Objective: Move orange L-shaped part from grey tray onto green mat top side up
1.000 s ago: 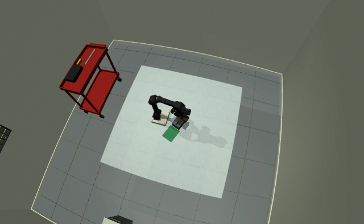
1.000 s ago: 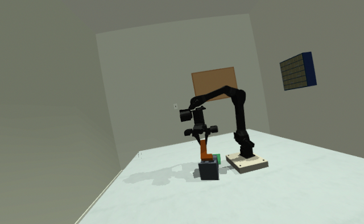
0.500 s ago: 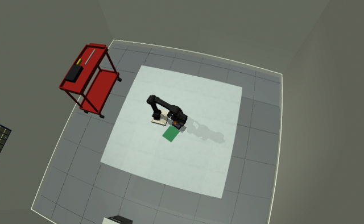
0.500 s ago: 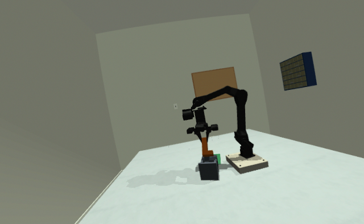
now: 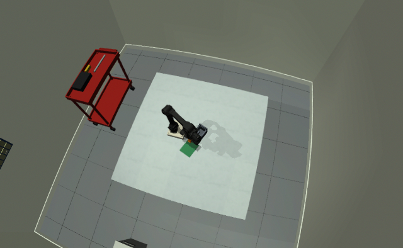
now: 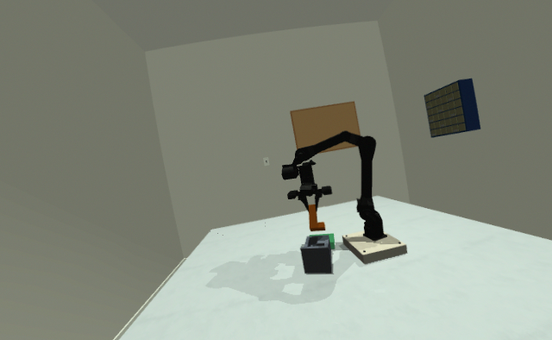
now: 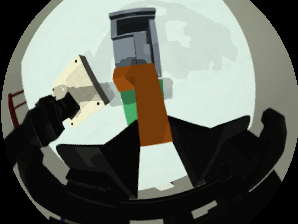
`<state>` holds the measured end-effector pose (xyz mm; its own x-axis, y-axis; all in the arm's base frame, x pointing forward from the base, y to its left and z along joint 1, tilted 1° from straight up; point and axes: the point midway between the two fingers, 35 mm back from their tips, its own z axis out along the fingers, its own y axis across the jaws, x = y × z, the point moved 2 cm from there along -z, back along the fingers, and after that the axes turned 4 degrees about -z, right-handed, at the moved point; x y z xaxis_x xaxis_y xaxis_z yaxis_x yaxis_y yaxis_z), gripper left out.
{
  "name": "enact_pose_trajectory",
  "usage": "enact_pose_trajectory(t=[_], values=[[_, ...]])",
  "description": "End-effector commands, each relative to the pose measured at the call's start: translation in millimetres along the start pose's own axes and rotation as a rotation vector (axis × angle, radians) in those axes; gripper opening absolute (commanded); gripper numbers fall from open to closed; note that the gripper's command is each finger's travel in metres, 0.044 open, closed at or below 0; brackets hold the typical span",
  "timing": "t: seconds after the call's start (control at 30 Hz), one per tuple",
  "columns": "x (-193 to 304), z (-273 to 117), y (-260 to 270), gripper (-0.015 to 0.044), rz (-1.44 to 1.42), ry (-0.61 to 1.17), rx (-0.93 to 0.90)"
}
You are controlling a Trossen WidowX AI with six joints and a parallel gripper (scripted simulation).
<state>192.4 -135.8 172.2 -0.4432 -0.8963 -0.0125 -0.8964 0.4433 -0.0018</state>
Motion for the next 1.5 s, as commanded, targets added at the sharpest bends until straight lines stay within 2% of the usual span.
enact_pose_trajectory(t=[0.0, 0.33, 1.47], values=[[15.5, -0.5, 3.9, 0.0, -0.002, 0.005, -0.001], [51.4, -0.7, 12.5, 0.0, -0.002, 0.008, -0.002], [52.5, 45.3, 12.5, 0.0, -0.002, 0.008, -0.002]])
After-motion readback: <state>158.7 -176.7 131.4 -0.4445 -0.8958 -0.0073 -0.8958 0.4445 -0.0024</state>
